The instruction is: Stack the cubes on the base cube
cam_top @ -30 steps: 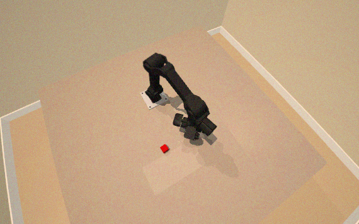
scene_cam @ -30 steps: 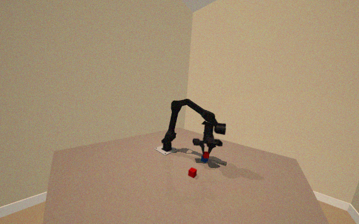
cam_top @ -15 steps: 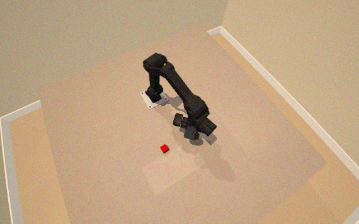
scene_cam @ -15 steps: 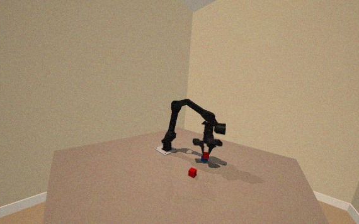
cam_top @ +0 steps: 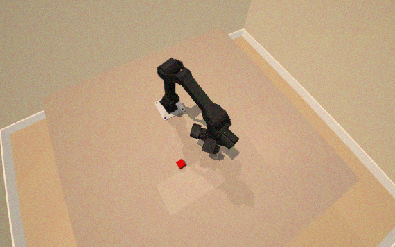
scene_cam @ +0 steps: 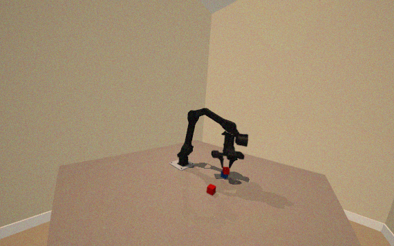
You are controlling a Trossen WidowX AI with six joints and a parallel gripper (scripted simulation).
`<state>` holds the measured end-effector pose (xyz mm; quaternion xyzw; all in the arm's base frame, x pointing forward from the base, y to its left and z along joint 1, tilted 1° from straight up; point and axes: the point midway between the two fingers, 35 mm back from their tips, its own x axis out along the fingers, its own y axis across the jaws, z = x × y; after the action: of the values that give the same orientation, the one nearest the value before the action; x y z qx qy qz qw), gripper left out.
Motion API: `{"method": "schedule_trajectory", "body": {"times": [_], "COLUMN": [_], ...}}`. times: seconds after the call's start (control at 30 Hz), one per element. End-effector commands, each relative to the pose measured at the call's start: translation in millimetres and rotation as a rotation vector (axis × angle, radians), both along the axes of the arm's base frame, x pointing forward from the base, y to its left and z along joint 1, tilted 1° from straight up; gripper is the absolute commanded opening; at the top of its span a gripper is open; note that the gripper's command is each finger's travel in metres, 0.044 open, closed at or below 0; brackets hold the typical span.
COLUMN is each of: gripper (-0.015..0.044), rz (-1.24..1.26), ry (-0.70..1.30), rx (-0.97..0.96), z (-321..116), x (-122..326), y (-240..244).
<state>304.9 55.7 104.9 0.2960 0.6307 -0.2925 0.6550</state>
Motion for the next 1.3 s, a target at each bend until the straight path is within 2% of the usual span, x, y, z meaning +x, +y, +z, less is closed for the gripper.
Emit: {"method": "schedule_trajectory", "body": {"times": [0.0, 0.67, 0.7, 0.77, 1.27], "gripper": [0.0205, 0.0205, 0.0231, 0.0265, 0.0265], "rz": [0.000, 0.000, -0.005, -0.049, -0.552], "ry": [-0.014, -0.014, -0.006, -0.007, -0.018], "rx": [0.003, 0.003, 0.001, 0.002, 0.011], "z": [8, 21, 18, 21, 55], "x": [1, 1, 1, 4, 10], "y": [1, 1, -1, -12, -142]}}
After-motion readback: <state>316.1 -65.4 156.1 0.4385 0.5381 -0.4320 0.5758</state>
